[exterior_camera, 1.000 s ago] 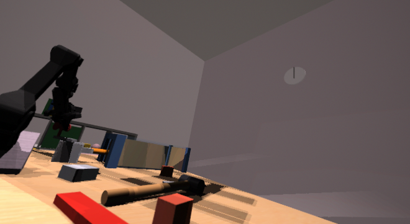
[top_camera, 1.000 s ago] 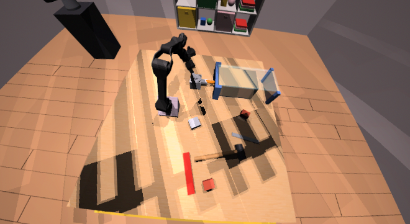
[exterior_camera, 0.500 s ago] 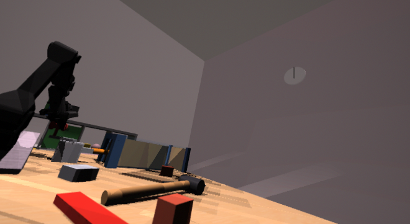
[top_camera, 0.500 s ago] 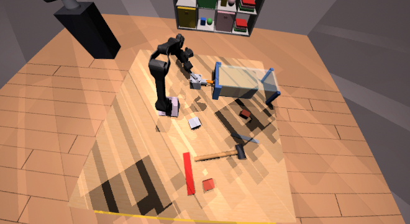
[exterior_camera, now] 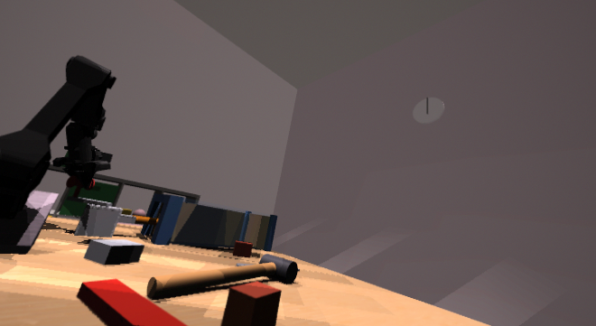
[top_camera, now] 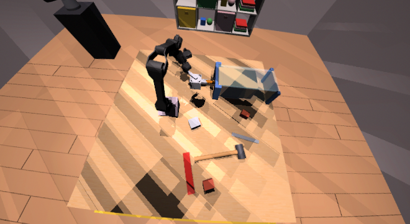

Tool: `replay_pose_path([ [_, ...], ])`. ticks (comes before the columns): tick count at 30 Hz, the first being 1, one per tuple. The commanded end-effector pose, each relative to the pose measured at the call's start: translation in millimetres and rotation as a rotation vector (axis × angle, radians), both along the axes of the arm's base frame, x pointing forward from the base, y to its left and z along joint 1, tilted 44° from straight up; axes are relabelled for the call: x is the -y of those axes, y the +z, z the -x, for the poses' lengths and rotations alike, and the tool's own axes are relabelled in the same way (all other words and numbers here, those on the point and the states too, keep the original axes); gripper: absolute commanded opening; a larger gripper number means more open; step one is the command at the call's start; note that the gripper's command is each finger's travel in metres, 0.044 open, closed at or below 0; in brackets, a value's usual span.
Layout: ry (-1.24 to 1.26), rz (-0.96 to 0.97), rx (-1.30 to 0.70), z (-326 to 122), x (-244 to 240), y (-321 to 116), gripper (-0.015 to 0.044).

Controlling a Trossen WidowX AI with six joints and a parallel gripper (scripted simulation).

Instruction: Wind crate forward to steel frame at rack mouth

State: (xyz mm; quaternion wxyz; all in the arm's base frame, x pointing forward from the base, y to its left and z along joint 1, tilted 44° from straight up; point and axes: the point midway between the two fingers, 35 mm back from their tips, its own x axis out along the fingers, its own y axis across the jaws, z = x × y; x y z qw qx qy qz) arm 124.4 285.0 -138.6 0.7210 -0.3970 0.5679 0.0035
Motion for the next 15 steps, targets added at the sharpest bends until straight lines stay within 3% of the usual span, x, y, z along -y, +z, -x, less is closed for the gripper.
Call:
replay_pose_path([
  [1, 0.0, 0.029, -0.019, 10.6, 12.7, 5.0, 0.0],
  [15, 0.0, 0.031, -0.019, 17.5, 23.5, 14.7, 0.0],
])
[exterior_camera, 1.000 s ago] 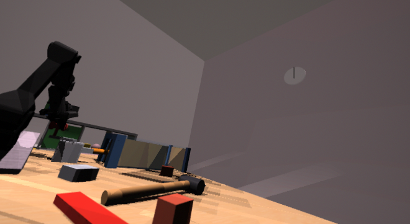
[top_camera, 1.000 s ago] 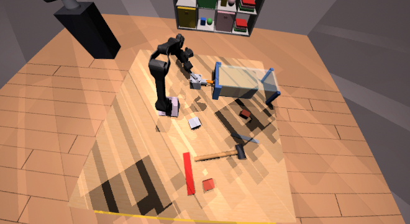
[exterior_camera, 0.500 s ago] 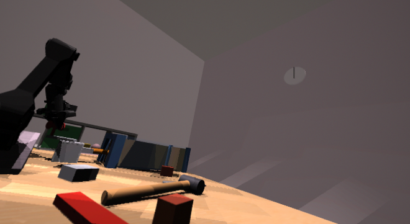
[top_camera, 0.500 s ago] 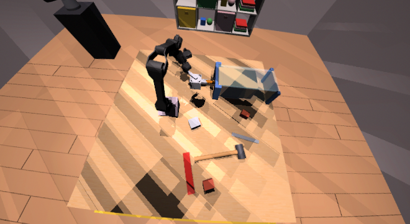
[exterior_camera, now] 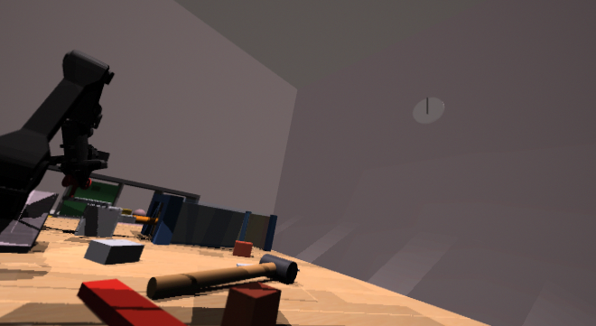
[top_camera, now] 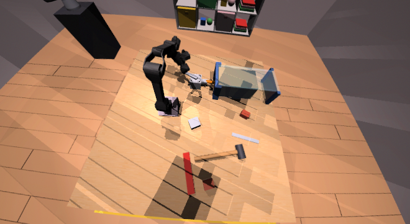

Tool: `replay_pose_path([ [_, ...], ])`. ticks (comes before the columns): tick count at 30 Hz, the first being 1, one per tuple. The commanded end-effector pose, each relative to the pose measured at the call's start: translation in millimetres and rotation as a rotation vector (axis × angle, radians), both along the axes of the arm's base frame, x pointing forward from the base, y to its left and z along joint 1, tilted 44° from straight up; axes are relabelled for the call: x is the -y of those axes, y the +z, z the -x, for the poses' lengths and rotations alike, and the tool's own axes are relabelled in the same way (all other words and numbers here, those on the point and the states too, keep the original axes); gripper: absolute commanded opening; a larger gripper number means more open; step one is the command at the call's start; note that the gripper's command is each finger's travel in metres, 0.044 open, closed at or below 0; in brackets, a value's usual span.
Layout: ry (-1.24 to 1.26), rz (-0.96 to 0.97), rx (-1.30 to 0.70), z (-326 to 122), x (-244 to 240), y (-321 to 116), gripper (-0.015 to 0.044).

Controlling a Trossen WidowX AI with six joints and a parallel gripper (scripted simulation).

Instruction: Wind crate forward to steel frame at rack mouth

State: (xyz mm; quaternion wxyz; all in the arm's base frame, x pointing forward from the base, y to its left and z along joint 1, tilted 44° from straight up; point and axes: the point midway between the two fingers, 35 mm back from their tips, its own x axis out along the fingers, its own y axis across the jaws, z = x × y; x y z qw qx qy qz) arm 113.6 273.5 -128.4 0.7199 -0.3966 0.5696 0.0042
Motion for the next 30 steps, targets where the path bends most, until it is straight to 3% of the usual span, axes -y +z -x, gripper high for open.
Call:
replay_pose_path([
  [1, 0.001, 0.031, -0.015, 7.2, 13.0, 5.4, 0.0],
  [30, 0.001, 0.034, -0.016, 13.0, 37.2, 26.9, 0.0],
])
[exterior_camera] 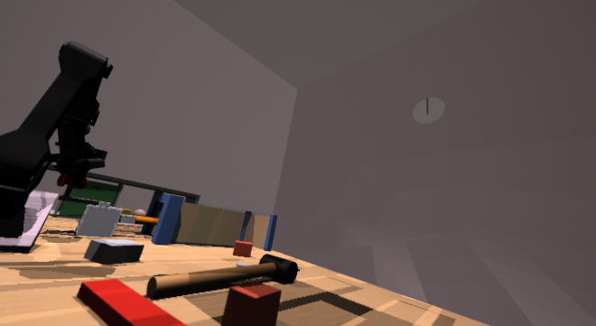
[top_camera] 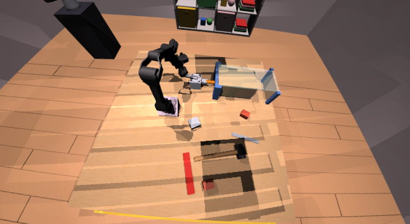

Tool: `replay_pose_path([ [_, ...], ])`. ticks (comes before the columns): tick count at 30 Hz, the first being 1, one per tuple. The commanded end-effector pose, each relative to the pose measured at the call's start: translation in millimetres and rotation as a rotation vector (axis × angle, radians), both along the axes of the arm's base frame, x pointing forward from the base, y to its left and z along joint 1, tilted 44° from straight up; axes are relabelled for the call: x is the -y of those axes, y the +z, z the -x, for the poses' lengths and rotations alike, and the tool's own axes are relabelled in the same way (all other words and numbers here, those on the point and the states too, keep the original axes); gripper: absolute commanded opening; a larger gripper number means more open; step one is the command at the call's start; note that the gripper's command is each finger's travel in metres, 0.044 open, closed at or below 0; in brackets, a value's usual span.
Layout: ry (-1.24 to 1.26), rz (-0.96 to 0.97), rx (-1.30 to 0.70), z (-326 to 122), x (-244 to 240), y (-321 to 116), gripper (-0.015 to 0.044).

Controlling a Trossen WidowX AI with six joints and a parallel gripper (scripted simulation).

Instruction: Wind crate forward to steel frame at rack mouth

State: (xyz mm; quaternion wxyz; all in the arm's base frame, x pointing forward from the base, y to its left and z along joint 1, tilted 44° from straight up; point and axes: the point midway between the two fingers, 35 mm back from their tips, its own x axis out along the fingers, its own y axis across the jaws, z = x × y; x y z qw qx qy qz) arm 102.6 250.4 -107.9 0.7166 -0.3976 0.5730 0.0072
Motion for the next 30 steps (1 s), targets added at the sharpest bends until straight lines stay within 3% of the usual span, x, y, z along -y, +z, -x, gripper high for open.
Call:
replay_pose_path([
  [1, -0.002, 0.033, -0.005, 2.0, 15.2, 7.4, 0.0],
  [16, -0.002, 0.036, -0.004, -2.6, 36.6, 26.2, 0.0],
  [18, -0.004, 0.002, -0.008, 0.6, 20.5, 17.8, 0.0],
  [30, -0.005, 0.004, -0.008, 0.4, 21.5, 18.5, 0.0315],
])
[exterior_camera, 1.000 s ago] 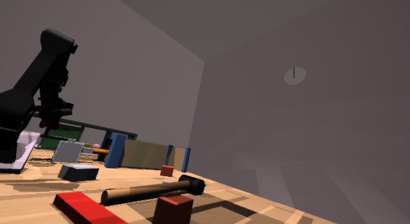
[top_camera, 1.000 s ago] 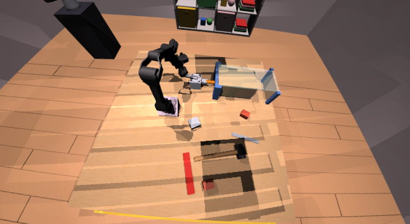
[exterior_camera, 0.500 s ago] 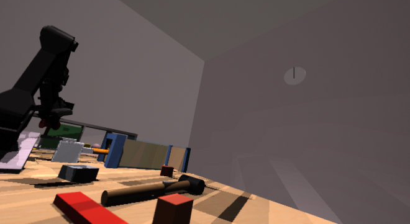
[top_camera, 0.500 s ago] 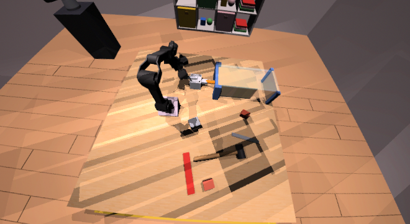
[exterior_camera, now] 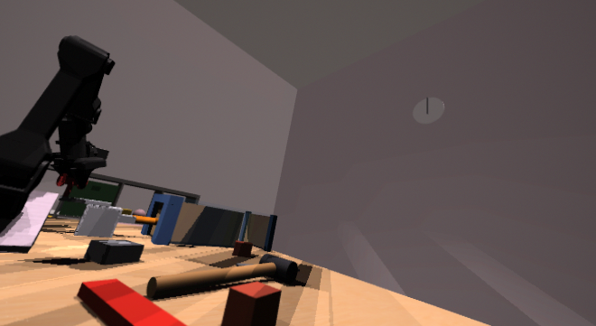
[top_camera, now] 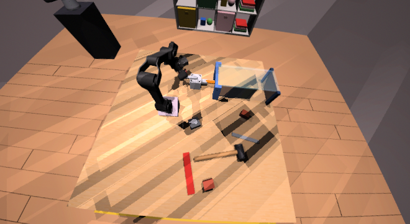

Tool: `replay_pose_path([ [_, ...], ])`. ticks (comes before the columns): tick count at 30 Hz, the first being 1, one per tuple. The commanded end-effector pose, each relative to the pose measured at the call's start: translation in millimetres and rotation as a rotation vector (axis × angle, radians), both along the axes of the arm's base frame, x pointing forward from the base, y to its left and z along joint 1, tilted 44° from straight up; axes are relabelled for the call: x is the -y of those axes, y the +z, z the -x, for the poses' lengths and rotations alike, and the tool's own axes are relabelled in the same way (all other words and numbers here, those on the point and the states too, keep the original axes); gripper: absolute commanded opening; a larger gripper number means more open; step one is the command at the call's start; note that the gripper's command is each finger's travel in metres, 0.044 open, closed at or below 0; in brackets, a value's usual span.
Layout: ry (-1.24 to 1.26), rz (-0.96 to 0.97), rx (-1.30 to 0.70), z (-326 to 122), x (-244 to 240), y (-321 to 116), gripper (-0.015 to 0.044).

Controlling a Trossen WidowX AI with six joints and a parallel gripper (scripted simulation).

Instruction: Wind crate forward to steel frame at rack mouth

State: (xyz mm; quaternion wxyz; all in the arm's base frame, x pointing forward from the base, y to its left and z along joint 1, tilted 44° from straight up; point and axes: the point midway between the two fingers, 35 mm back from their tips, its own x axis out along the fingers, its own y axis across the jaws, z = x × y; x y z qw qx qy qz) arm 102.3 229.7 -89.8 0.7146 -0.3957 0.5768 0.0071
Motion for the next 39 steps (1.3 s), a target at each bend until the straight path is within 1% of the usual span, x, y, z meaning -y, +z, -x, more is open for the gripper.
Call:
replay_pose_path([
  [1, 0.0, 0.005, 0.0, 0.1, 0.8, 0.3, 0.0341],
  [5, 0.0, 0.005, 0.0, 0.1, 0.8, 0.3, 0.044],
  [10, 0.0, 0.004, 0.0, -0.5, -7.7, 7.8, 0.044],
  [16, 0.0, 0.002, -0.001, -2.2, -41.8, 46.8, 0.044],
  [23, 0.0, 0.002, -0.001, -1.7, -43.5, 50.9, 0.044],
  [25, 0.0, 0.003, -0.001, 1.0, -45.4, 62.2, 0.044],
  [28, 0.0, 0.005, -0.002, 8.9, -48.5, 95.0, 0.044],
  [30, 0.0, 0.005, -0.002, 11.7, -48.7, 106.3, 0.044],
  [33, 0.0, 0.005, -0.002, 12.0, -48.7, 107.9, 0.044],
  [35, -0.001, 0.011, -0.005, 4.6, -52.6, 98.8, 0.044],
  [39, -0.05, 0.056, -0.053, -25.6, -68.9, 93.2, 0.044],
])
